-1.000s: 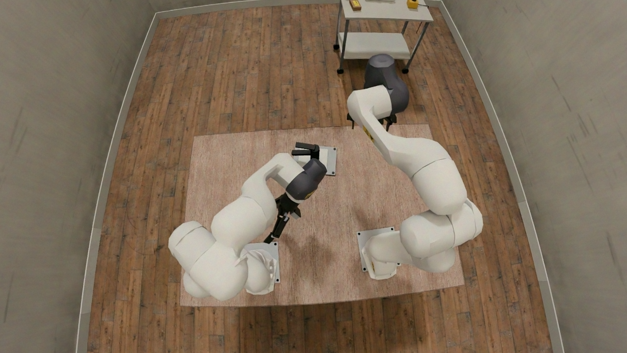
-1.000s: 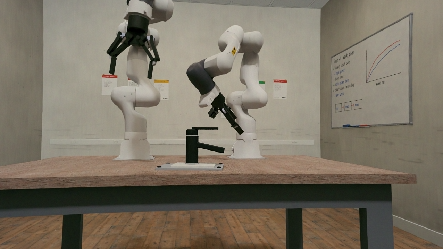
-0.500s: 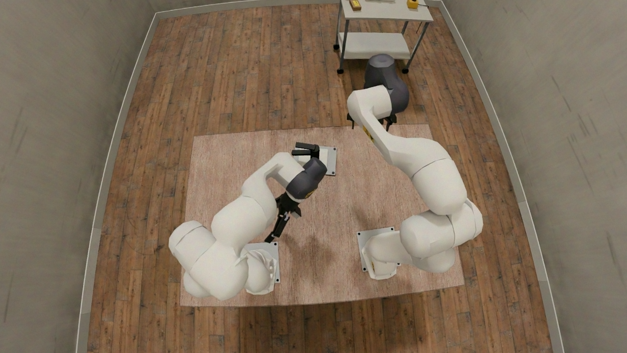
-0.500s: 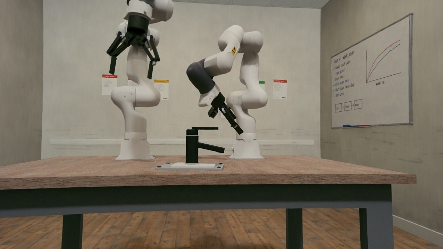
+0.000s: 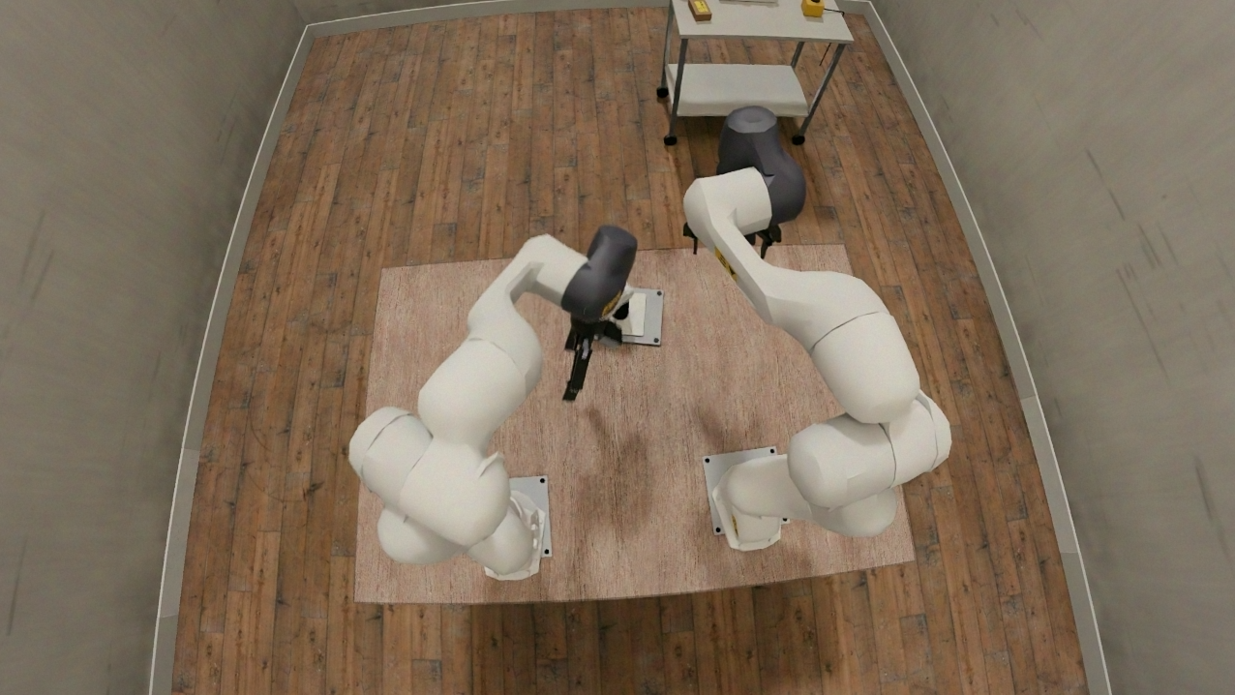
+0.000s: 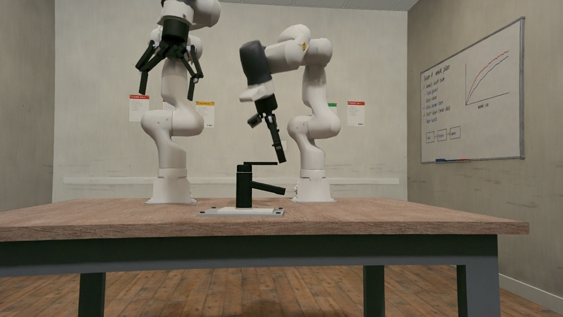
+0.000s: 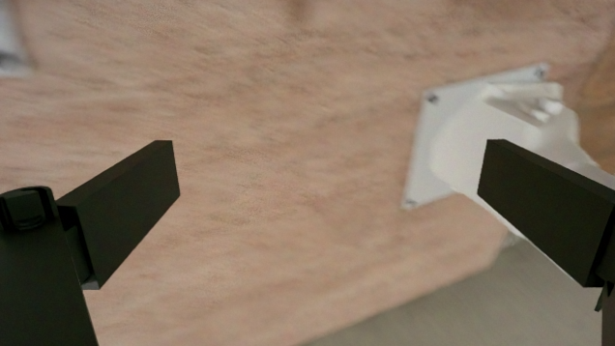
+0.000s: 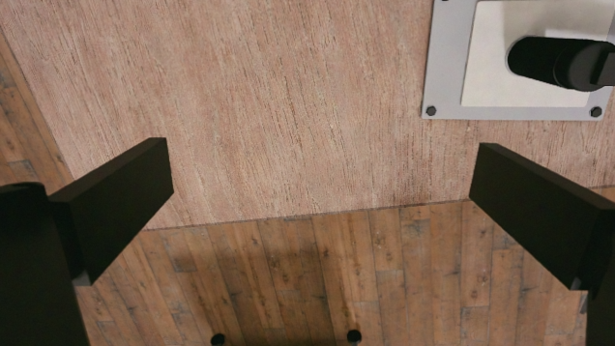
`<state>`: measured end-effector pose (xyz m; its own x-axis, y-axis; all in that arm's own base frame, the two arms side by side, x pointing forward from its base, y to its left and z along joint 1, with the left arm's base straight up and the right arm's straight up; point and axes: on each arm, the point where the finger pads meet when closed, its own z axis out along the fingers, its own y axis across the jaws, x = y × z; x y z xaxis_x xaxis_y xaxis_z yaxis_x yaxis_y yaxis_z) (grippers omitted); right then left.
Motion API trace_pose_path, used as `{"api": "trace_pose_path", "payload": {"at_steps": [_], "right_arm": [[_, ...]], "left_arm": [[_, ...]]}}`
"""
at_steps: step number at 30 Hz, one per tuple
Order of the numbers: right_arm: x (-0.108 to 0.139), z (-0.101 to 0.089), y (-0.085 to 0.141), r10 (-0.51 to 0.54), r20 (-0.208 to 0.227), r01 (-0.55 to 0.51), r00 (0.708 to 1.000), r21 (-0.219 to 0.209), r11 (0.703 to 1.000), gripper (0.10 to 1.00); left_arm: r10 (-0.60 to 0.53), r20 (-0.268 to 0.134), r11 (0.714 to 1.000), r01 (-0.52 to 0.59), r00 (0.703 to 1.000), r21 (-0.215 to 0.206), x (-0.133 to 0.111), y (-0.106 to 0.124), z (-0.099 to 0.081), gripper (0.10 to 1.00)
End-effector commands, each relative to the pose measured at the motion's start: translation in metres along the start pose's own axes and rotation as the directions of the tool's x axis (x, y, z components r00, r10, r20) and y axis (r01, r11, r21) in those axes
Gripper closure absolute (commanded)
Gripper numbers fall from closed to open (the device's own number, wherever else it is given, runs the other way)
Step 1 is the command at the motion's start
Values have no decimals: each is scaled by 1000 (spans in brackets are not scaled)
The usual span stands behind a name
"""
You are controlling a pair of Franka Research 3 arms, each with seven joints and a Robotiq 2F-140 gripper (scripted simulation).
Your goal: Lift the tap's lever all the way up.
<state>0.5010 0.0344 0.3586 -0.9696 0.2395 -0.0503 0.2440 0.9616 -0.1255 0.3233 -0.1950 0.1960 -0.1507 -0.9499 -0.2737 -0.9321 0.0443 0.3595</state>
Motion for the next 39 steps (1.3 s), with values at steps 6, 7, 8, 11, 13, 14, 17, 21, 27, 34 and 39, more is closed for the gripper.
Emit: {"api": "trace_pose_path", "payload": {"at_steps": [6, 7, 8, 11, 13, 14, 17, 21, 27, 34, 39], "right_arm": [[0, 0, 0, 0, 0, 0, 1000, 0, 1000, 98], [0, 0, 0, 0, 0, 0, 1000, 0, 1000, 98], [0, 0, 0, 0, 0, 0, 1000, 0, 1000, 98], [0, 0, 0, 0, 0, 0, 1000, 0, 1000, 98], [0, 0, 0, 0, 0, 0, 1000, 0, 1000, 98], [0, 0, 0, 0, 0, 0, 1000, 0, 1000, 98], [0, 0, 0, 0, 0, 0, 1000, 0, 1000, 98], [0, 0, 0, 0, 0, 0, 1000, 0, 1000, 98], [0, 0, 0, 0, 0, 0, 1000, 0, 1000, 98], [0, 0, 0, 0, 0, 0, 1000, 0, 1000, 98], [0, 0, 0, 0, 0, 0, 1000, 0, 1000, 98]], "left_arm": [[134, -139, 980, -110, 981, 168, 21, -93, -58, 98], [139, -149, 976, -110, 979, 187, 21, -103, -66, 98], [145, -158, 972, -111, 977, 206, 21, -112, -73, 98], [161, -181, 958, -110, 970, 264, 19, -139, -95, 98], [172, -194, 947, -108, 966, 303, 16, -157, -110, 98], [172, -194, 947, -108, 966, 303, 16, -157, -110, 98], [191, -209, 924, -103, 959, 369, 10, -186, -136, 98], [199, -214, 912, -100, 957, 398, 7, -199, -147, 98], [199, -214, 912, -100, 957, 398, 7, -199, -147, 98], [199, -214, 912, -100, 957, 398, 7, -199, -147, 98], [199, -214, 912, -100, 957, 398, 7, -199, -147, 98]]}}
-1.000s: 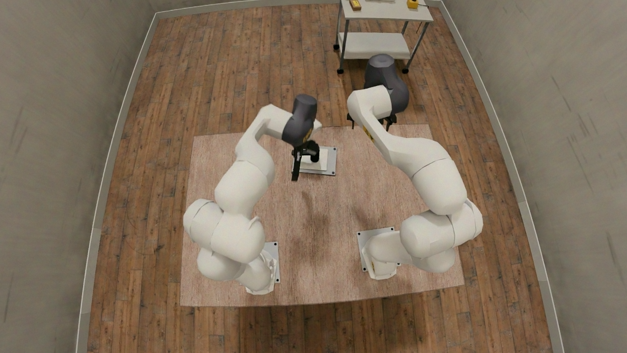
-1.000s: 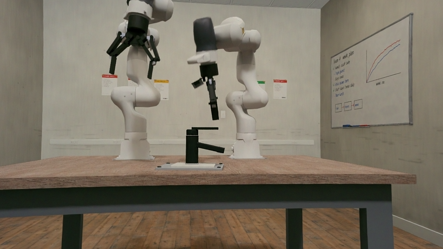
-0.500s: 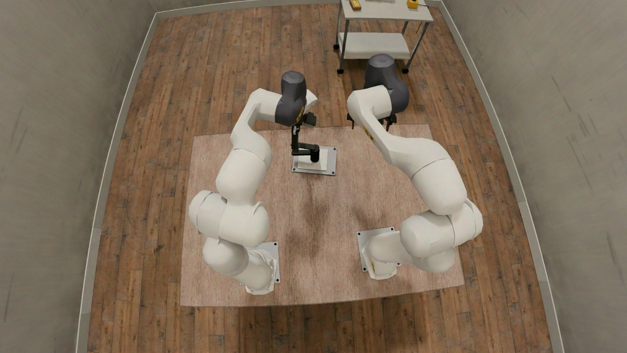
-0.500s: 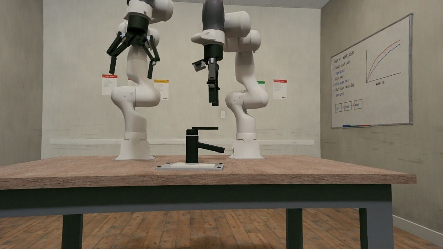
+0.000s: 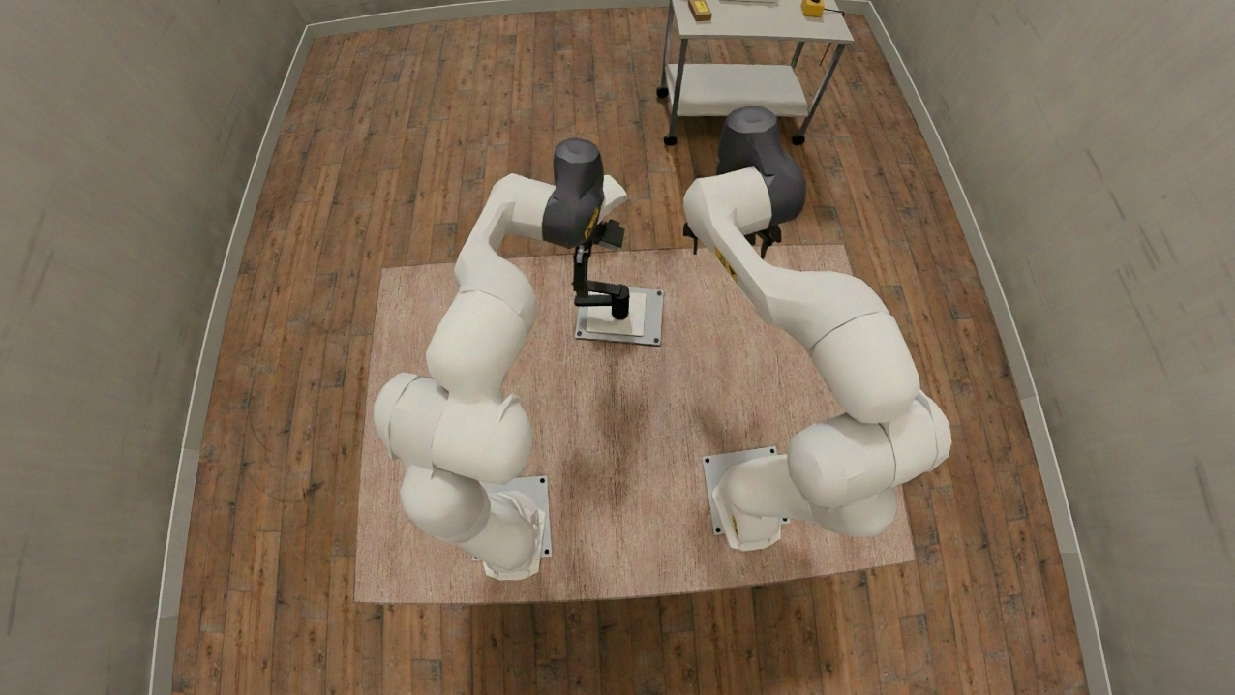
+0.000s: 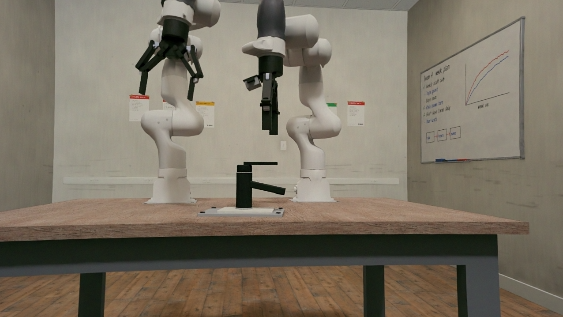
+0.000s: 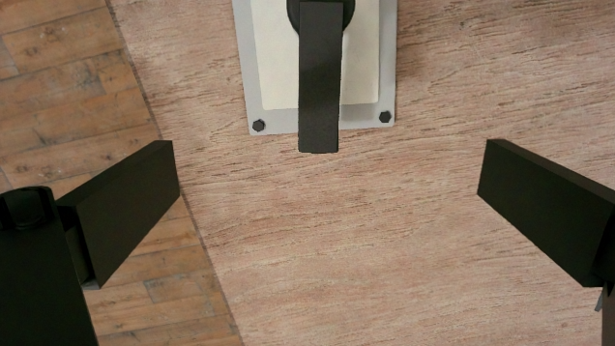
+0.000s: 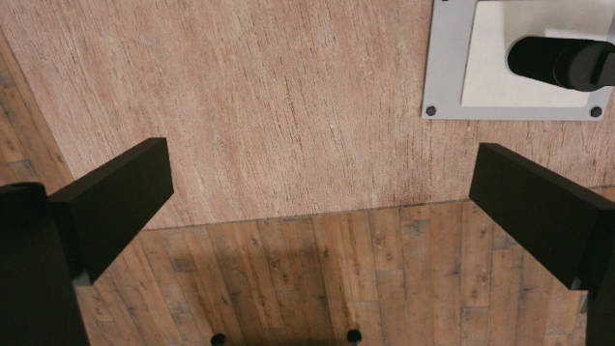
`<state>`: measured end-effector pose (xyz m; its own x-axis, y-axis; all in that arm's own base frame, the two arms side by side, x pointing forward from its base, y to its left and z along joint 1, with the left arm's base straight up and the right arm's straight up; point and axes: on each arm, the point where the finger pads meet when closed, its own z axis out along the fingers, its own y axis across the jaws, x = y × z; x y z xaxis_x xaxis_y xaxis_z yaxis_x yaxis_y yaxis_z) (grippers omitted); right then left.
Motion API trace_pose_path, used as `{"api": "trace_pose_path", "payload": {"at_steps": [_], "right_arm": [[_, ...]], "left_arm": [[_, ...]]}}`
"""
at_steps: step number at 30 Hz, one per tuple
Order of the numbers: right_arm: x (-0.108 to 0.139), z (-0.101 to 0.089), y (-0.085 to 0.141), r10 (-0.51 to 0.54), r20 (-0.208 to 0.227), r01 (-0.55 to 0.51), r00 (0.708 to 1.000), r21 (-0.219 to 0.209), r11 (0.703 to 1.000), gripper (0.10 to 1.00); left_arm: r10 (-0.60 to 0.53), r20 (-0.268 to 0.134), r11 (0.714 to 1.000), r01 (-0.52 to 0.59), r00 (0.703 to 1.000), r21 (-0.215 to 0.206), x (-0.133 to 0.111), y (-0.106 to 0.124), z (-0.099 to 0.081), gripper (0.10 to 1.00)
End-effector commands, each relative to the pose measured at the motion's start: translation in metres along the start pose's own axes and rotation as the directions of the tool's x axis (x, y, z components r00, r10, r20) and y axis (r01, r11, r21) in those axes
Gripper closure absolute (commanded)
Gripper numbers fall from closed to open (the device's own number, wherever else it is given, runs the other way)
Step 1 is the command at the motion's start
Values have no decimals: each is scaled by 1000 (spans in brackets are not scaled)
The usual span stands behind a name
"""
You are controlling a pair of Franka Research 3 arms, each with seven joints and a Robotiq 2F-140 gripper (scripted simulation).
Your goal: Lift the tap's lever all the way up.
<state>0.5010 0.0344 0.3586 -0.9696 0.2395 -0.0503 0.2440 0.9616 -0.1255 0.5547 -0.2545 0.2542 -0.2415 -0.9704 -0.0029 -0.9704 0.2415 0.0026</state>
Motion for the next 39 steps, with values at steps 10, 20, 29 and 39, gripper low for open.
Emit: {"api": "trace_pose_path", "payload": {"at_steps": [10, 20, 29, 39], "right_arm": [[0, 0, 0, 0, 0, 0, 1000, 0, 1000, 98], [0, 0, 0, 0, 0, 0, 1000, 0, 1000, 98], [0, 0, 0, 0, 0, 0, 1000, 0, 1000, 98], [0, 0, 0, 0, 0, 0, 1000, 0, 1000, 98]], "left_arm": [[18, -3, 1000, -18, 1000, 3, 1, -1, 0, 999], [18, -3, 1000, -18, 1000, 3, 1, -1, 0, 999], [18, -3, 1000, -18, 1000, 3, 1, -1, 0, 999], [18, -3, 1000, -18, 1000, 3, 1, -1, 0, 999]]}}
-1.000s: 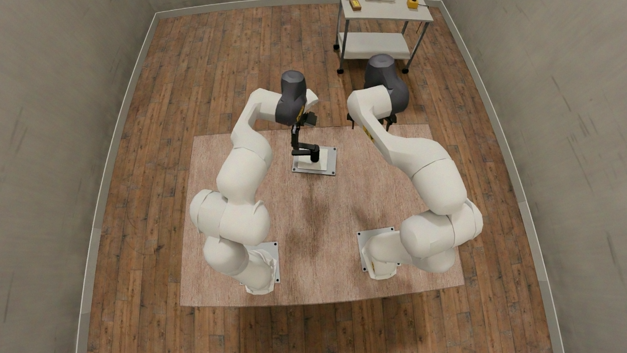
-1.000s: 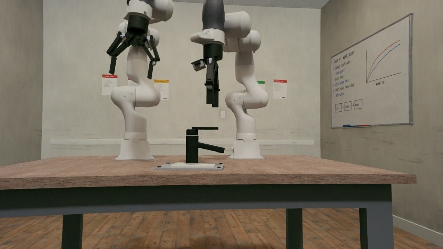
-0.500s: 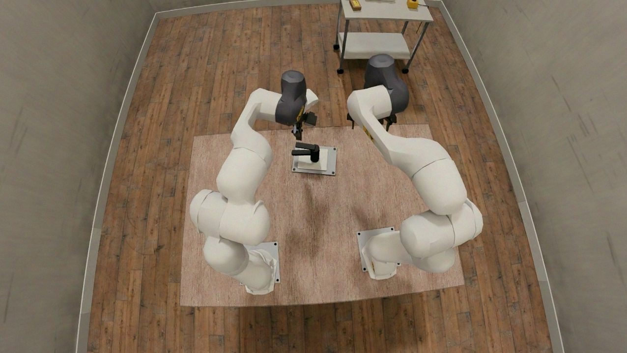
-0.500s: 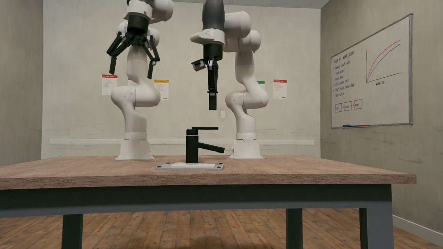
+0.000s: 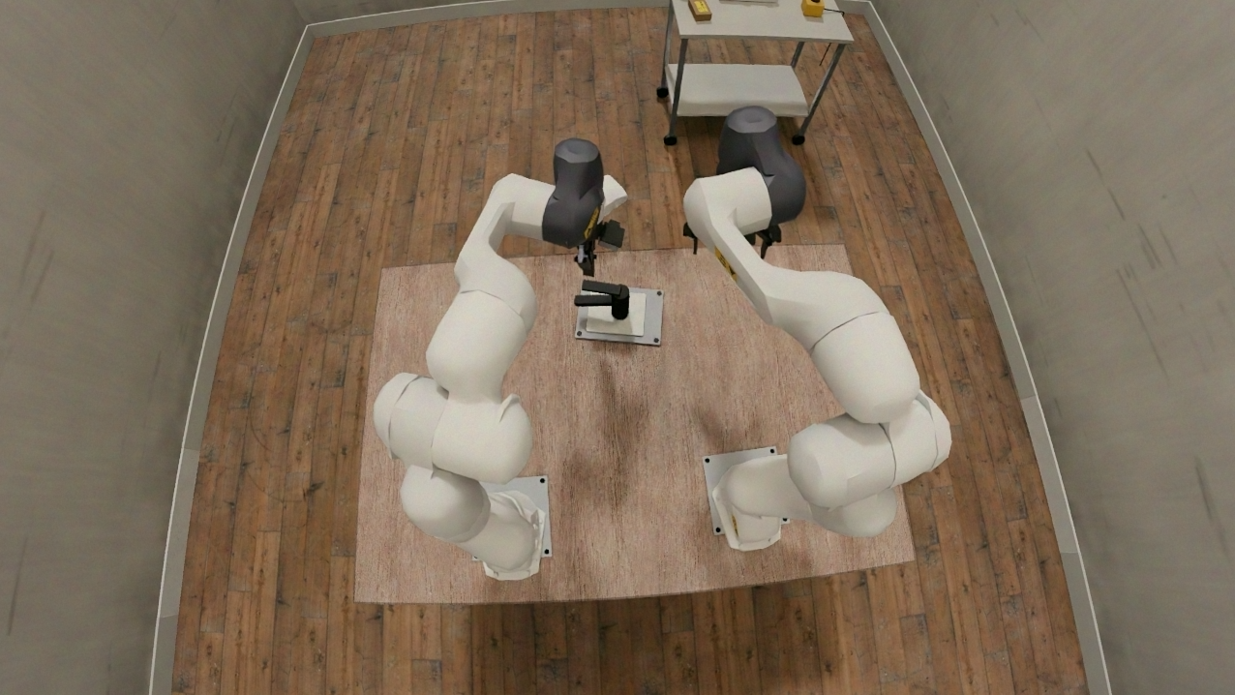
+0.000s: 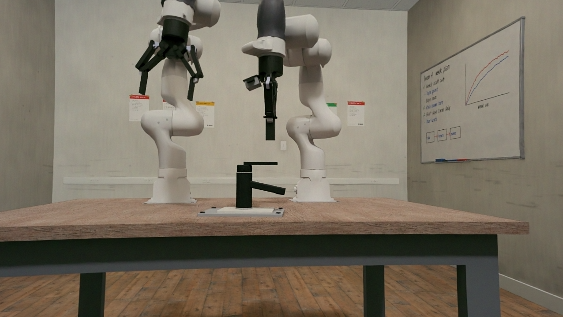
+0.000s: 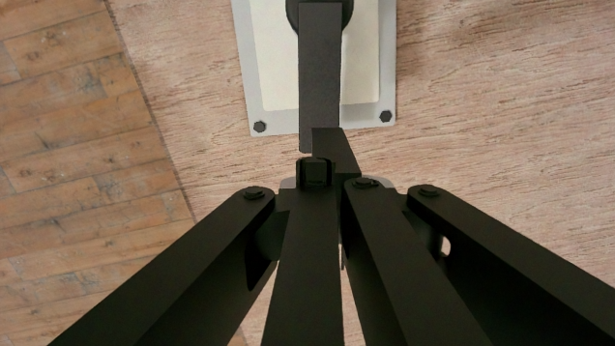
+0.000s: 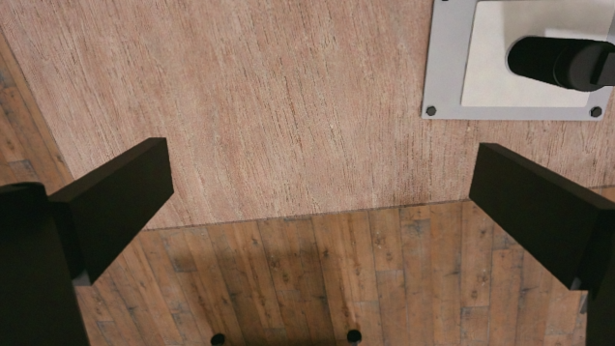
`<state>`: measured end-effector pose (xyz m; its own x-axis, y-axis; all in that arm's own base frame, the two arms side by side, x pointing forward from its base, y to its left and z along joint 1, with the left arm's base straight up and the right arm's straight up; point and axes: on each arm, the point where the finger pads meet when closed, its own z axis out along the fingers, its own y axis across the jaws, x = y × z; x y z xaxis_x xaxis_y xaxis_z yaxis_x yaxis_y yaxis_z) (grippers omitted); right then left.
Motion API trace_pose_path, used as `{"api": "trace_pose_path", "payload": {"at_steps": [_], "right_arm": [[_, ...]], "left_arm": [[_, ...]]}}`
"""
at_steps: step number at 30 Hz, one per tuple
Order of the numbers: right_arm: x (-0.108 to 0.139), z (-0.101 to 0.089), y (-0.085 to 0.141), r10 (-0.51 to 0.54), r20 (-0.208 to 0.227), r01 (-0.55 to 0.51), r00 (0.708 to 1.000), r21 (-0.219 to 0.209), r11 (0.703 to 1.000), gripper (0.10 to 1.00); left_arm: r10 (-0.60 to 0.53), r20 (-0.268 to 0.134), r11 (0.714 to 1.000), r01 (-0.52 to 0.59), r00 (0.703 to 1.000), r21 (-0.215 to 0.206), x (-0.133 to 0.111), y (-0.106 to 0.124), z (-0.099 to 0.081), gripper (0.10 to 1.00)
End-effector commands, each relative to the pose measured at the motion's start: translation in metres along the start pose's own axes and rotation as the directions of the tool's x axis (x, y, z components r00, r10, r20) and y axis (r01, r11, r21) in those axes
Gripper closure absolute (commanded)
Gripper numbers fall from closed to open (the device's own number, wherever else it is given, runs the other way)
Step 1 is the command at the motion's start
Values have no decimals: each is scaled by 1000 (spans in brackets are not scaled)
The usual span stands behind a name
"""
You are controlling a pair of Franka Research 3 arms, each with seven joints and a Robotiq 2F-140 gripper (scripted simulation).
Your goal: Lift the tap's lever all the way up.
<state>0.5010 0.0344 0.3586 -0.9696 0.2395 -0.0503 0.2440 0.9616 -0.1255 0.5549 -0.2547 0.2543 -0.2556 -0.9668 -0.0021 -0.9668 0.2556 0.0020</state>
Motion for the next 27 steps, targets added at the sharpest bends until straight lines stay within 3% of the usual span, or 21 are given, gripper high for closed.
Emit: {"api": "trace_pose_path", "payload": {"at_steps": [1, 12, 13, 27], "right_arm": [[0, 0, 0, 0, 0, 0, 1000, 0, 1000, 98], [0, 0, 0, 0, 0, 0, 1000, 0, 1000, 98], [0, 0, 0, 0, 0, 0, 1000, 0, 1000, 98], [0, 0, 0, 0, 0, 0, 1000, 0, 1000, 98]], "left_arm": [[4, -2, 1000, -4, 1000, 2, 1, -1, 0, 999], [4, -2, 1000, -4, 1000, 2, 1, -1, 0, 999], [4, -2, 1000, -4, 1000, 2, 1, -1, 0, 644], [4, -2, 1000, -4, 1000, 2, 1, -1, 0, 644]]}}
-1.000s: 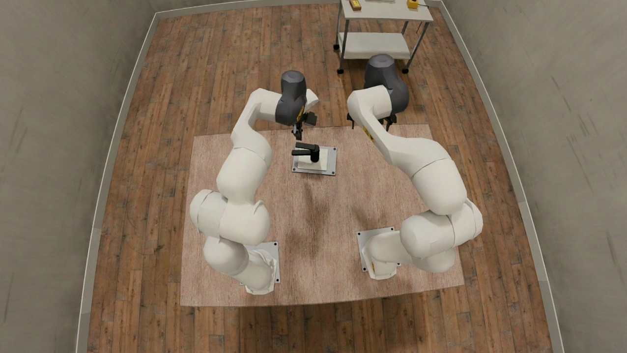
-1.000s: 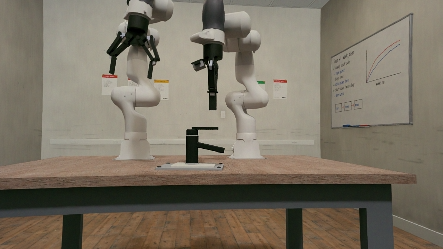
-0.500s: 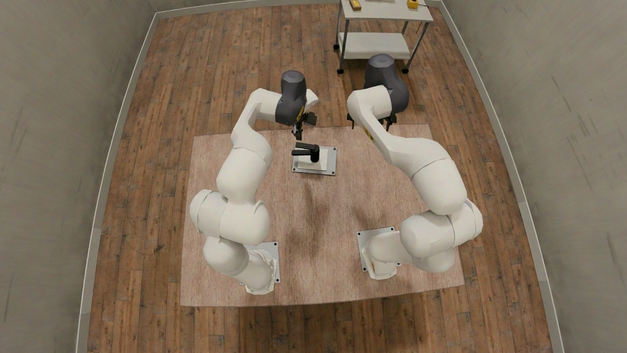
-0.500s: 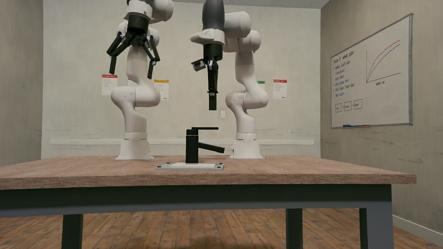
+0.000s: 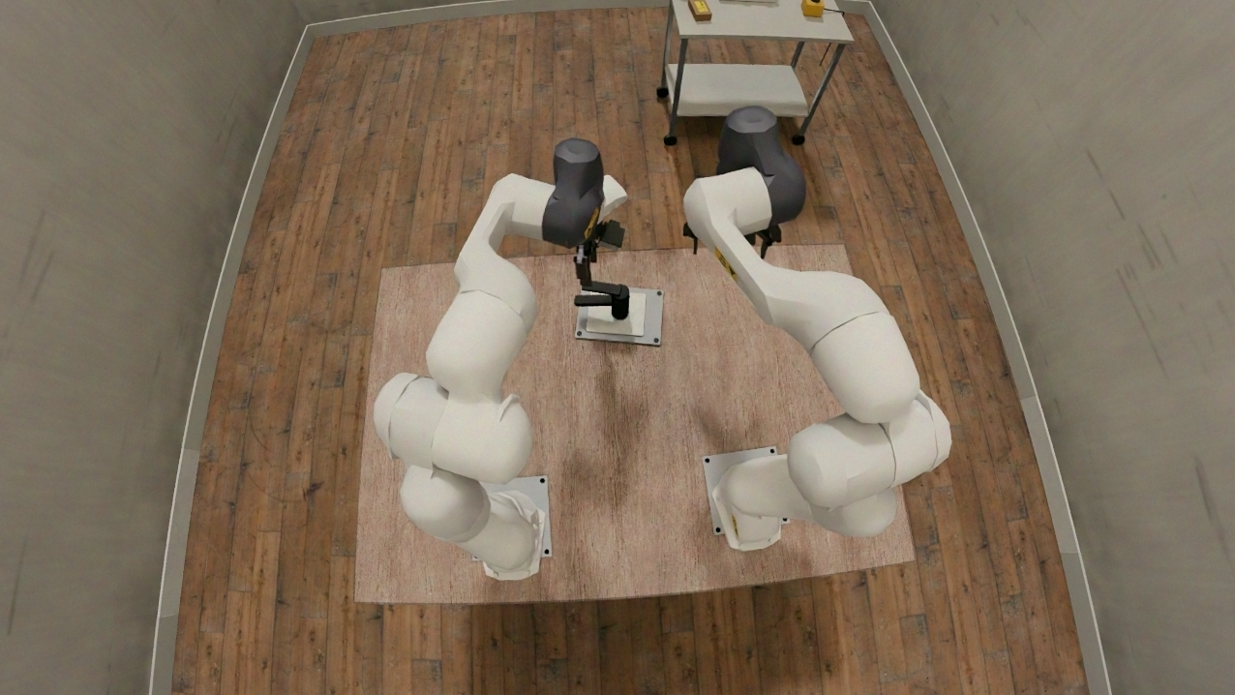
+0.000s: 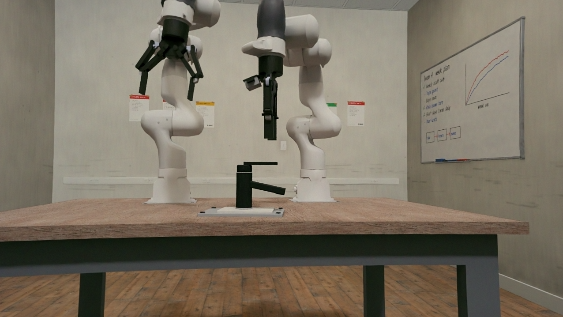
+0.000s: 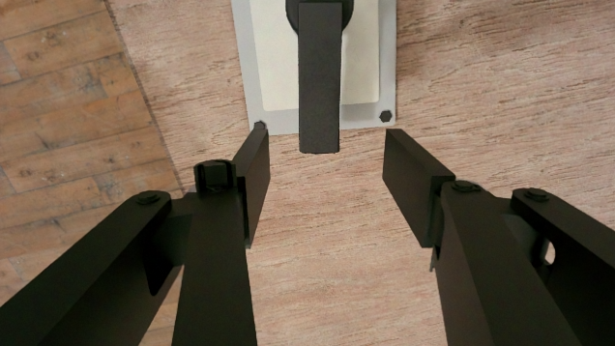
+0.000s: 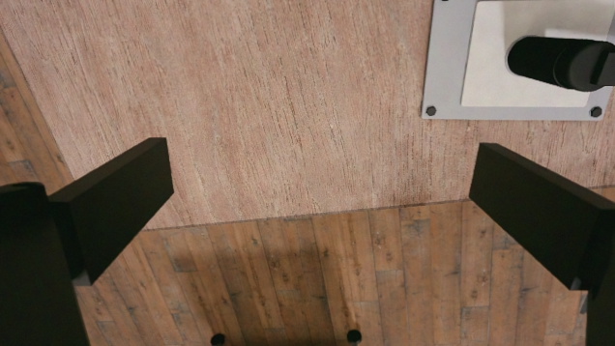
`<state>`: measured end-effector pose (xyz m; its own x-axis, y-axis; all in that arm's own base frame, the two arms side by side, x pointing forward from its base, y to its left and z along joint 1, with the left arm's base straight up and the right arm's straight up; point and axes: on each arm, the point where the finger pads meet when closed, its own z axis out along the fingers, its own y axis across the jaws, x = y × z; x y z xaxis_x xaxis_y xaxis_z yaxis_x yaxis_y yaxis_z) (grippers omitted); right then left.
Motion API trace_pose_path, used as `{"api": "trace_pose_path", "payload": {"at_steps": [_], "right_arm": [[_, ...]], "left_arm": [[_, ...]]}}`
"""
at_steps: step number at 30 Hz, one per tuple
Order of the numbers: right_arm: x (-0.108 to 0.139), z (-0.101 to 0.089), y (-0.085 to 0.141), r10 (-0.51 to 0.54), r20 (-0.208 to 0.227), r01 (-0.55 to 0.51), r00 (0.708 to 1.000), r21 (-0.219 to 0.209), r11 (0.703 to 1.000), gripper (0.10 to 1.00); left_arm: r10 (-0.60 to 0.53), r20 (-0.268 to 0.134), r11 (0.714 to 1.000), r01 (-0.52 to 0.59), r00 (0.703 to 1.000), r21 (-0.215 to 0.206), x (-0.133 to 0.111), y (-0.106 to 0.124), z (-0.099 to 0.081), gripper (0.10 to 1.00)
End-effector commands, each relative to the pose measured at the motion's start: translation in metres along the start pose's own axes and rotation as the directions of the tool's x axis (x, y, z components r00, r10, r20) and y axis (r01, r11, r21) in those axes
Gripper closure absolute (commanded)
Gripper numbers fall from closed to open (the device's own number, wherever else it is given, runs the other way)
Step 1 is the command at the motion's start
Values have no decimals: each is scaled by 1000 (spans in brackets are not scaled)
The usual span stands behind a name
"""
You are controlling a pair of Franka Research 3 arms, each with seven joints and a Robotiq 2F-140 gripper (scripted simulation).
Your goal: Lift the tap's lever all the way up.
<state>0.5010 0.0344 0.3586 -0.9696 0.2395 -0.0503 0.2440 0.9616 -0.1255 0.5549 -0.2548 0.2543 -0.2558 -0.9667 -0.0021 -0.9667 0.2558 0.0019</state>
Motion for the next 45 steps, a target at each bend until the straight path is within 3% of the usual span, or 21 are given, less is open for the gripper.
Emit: {"api": "trace_pose_path", "payload": {"at_steps": [1, 29, 45], "right_arm": [[0, 0, 0, 0, 0, 0, 1000, 0, 1000, 98], [0, 0, 0, 0, 0, 0, 1000, 0, 1000, 98], [0, 0, 0, 0, 0, 0, 1000, 0, 1000, 98]], "left_arm": [[3, -2, 1000, -3, 1000, 2, 1, -1, 0, 644], [3, -2, 1000, -3, 1000, 2, 1, -1, 1, 644], [3, -2, 1000, -3, 1000, 2, 1, -1, 15, 644]]}}
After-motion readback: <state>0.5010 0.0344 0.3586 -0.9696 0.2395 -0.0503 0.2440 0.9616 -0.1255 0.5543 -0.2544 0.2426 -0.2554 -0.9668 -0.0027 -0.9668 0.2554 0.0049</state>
